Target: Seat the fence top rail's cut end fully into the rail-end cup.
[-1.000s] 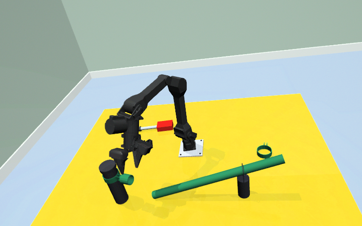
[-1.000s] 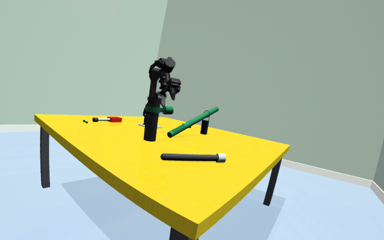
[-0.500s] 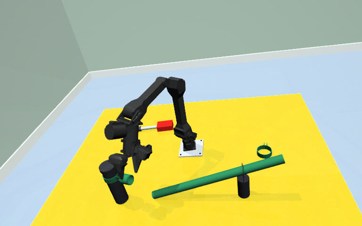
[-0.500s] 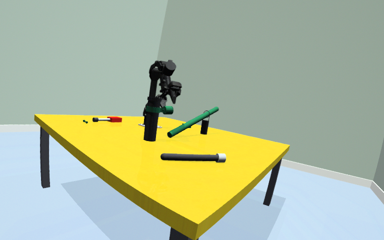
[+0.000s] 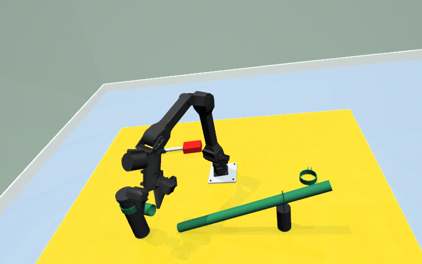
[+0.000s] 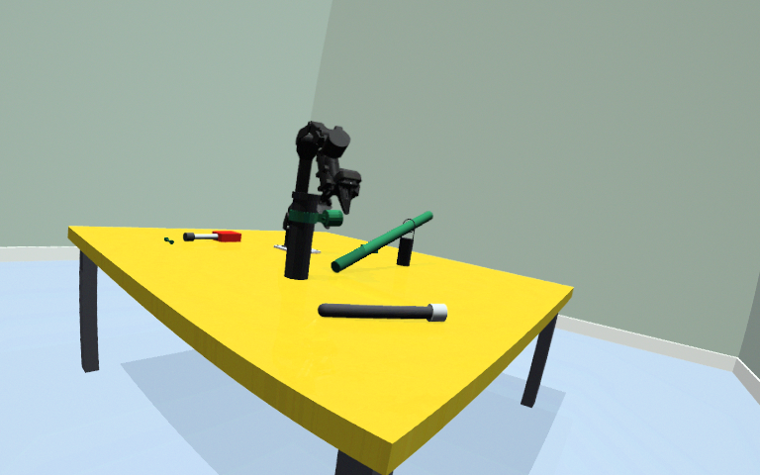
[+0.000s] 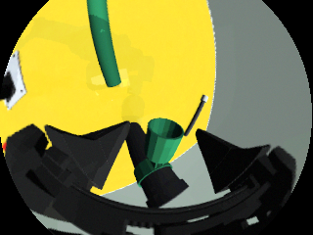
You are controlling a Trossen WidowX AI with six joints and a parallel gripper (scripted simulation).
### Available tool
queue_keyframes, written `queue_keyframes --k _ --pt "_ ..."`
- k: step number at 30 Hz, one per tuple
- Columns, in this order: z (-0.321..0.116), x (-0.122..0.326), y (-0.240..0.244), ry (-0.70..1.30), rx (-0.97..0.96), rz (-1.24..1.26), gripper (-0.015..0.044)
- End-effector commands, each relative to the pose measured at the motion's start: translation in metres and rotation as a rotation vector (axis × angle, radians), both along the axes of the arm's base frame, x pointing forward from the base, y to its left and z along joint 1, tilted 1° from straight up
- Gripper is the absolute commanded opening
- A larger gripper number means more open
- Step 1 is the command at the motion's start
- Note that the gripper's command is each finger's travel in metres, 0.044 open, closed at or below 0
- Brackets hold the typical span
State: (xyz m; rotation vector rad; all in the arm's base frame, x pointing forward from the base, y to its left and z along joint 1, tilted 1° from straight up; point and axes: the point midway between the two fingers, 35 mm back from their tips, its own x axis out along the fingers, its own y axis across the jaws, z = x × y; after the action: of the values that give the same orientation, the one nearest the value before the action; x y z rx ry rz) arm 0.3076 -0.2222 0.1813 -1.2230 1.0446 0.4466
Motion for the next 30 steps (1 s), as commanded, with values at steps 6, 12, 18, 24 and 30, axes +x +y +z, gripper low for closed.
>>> queue_keyframes --k 6,12,18,24,30 --pt "-0.017 0.006 -0.002 0.007 0.006 -0.005 0.0440" --pt "-0.024 0.010 -0.004 0.007 0.006 -0.005 0.0440" --pt "-0.024 0.010 -0.004 0.007 0.006 -0.005 0.0361" --pt "-0.024 0.010 -0.004 0.007 0.006 -0.005 0.0204" --pt "-0.024 0.010 -0.004 0.007 0.006 -0.005 0.0105"
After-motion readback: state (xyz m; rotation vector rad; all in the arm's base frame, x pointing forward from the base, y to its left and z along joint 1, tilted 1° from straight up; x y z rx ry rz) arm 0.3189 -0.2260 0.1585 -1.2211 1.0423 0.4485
